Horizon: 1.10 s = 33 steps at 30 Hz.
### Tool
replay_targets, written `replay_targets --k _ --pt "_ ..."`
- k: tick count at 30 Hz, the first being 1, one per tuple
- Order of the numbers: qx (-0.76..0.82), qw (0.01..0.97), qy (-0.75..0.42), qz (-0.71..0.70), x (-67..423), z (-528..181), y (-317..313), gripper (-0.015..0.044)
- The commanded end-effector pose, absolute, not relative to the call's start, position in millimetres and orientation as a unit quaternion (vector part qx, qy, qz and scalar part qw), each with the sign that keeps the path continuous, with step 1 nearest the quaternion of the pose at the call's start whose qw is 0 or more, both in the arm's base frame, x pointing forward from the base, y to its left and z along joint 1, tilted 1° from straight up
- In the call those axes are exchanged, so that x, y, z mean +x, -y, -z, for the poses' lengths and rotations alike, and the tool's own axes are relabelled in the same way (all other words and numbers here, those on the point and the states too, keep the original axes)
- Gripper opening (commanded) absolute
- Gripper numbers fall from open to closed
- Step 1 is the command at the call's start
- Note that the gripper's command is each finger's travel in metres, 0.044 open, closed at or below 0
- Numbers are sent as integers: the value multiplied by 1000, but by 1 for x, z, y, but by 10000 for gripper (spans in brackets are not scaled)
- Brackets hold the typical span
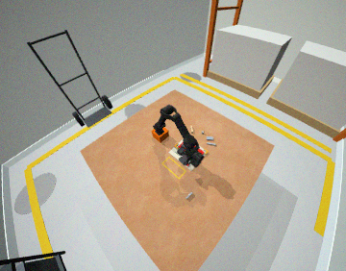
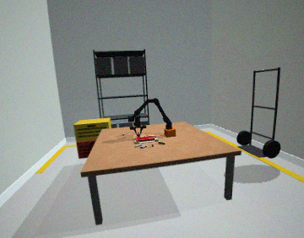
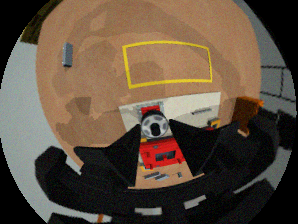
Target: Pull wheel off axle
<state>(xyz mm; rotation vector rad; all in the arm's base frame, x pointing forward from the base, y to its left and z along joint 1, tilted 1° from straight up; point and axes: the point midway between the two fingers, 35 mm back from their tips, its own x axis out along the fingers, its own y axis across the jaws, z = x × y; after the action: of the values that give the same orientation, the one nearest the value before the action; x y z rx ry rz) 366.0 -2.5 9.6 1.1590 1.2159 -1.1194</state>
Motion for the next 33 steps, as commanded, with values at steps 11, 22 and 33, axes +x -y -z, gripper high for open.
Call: replay_targets --k 11,22,33 --pt "485 532 -511 470 365 -10 2 0" --pt "486 532 -511 470 365 -14 2 0" --pt "486 532 -510 470 366 -17 2 0"
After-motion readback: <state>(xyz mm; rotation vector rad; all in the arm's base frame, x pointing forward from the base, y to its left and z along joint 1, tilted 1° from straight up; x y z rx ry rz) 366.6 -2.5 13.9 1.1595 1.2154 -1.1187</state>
